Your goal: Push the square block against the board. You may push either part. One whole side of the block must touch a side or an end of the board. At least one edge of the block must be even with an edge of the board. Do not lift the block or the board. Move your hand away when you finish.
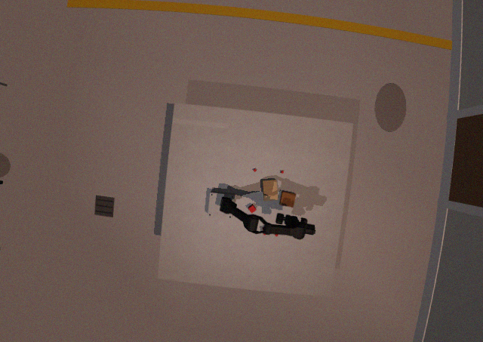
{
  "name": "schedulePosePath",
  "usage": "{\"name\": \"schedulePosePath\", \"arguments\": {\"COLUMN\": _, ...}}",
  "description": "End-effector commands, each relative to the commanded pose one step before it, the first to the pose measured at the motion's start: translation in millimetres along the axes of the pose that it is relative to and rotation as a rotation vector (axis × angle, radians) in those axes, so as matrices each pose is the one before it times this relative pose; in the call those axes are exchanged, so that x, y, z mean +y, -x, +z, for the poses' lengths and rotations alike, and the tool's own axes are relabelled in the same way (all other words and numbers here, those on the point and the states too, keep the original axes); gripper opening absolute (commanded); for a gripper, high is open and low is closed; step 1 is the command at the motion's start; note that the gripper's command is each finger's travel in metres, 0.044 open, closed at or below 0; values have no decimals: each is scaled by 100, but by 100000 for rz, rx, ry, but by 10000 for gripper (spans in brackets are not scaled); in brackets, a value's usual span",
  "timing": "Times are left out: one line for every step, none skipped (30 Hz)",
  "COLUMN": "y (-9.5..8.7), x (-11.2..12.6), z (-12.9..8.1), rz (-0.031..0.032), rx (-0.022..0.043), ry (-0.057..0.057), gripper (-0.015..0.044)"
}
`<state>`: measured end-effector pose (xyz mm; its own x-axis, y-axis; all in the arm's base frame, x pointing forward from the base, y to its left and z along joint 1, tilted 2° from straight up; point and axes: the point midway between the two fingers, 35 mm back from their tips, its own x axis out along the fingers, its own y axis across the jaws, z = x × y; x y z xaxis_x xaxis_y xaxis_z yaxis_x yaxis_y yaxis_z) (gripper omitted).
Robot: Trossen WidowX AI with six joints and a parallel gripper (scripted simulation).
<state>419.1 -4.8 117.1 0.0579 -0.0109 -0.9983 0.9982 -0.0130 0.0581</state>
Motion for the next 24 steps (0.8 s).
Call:
{"name": "schedulePosePath", "arguments": {"y": 72, "x": -5, "z": 11, "rz": 11, "rx": -79, "ry": -262, "gripper": 0}}
{"name": "schedulePosePath", "arguments": {"y": 0, "x": 0, "z": 0, "rz": 0, "rx": 0, "ry": 0, "gripper": 0}}
{"name": "schedulePosePath", "arguments": {"y": 0, "x": 0, "z": 0, "rz": 0, "rx": 0, "ry": 0, "gripper": 0}}
{"name": "schedulePosePath", "arguments": {"y": 0, "x": 0, "z": 0, "rz": 0, "rx": 0, "ry": 0, "gripper": 0}}
{"name": "schedulePosePath", "arguments": {"y": 0, "x": 0, "z": 0, "rz": 0, "rx": 0, "ry": 0, "gripper": 0}}
{"name": "schedulePosePath", "arguments": {"y": 0, "x": 0, "z": 0, "rz": 0, "rx": 0, "ry": 0, "gripper": 0}}
{"name": "schedulePosePath", "arguments": {"y": 0, "x": 0, "z": 0, "rz": 0, "rx": 0, "ry": 0, "gripper": 0}}
{"name": "schedulePosePath", "arguments": {"y": 0, "x": 0, "z": 0, "rz": 0, "rx": 0, "ry": 0, "gripper": 0}}
{"name": "schedulePosePath", "arguments": {"y": 0, "x": 0, "z": 0, "rz": 0, "rx": 0, "ry": 0, "gripper": 0}}
{"name": "schedulePosePath", "arguments": {"y": 0, "x": 0, "z": 0, "rz": 0, "rx": 0, "ry": 0, "gripper": 0}}
{"name": "schedulePosePath", "arguments": {"y": 0, "x": 0, "z": 0, "rz": 0, "rx": 0, "ry": 0, "gripper": 0}}
{"name": "schedulePosePath", "arguments": {"y": 0, "x": 0, "z": 0, "rz": 0, "rx": 0, "ry": 0, "gripper": 0}}
{"name": "schedulePosePath", "arguments": {"y": -131, "x": -72, "z": -63, "rz": -18, "rx": 82, "ry": 541, "gripper": 0}}
{"name": "schedulePosePath", "arguments": {"y": -176, "x": -238, "z": -154, "rz": -17, "rx": 10, "ry": 839, "gripper": 0}}
{"name": "schedulePosePath", "arguments": {"y": -298, "x": -407, "z": -256, "rz": -29, "rx": 16, "ry": 1398, "gripper": 0}}
{"name": "schedulePosePath", "arguments": {"y": -383, "x": -532, "z": -323, "rz": -38, "rx": 21, "ry": 1761, "gripper": 0}}
{"name": "schedulePosePath", "arguments": {"y": -394, "x": -555, "z": -326, "rz": -40, "rx": 21, "ry": 1768, "gripper": 0}}
{"name": "schedulePosePath", "arguments": {"y": -402, "x": -575, "z": -327, "rz": -41, "rx": 21, "ry": 1768, "gripper": 0}}
{"name": "schedulePosePath", "arguments": {"y": -410, "x": -595, "z": -330, "rz": -43, "rx": 21, "ry": 1768, "gripper": 0}}
{"name": "schedulePosePath", "arguments": {"y": -417, "x": -615, "z": -332, "rz": -44, "rx": 21, "ry": 1768, "gripper": 0}}
{"name": "schedulePosePath", "arguments": {"y": -424, "x": -635, "z": -335, "rz": -46, "rx": 21, "ry": 1768, "gripper": 0}}
{"name": "schedulePosePath", "arguments": {"y": -431, "x": -654, "z": -338, "rz": -47, "rx": 21, "ry": 1768, "gripper": 0}}
{"name": "schedulePosePath", "arguments": {"y": -436, "x": -670, "z": -339, "rz": -48, "rx": 21, "ry": 1761, "gripper": 0}}
{"name": "schedulePosePath", "arguments": {"y": -444, "x": -692, "z": -344, "rz": -50, "rx": 21, "ry": 1769, "gripper": 0}}
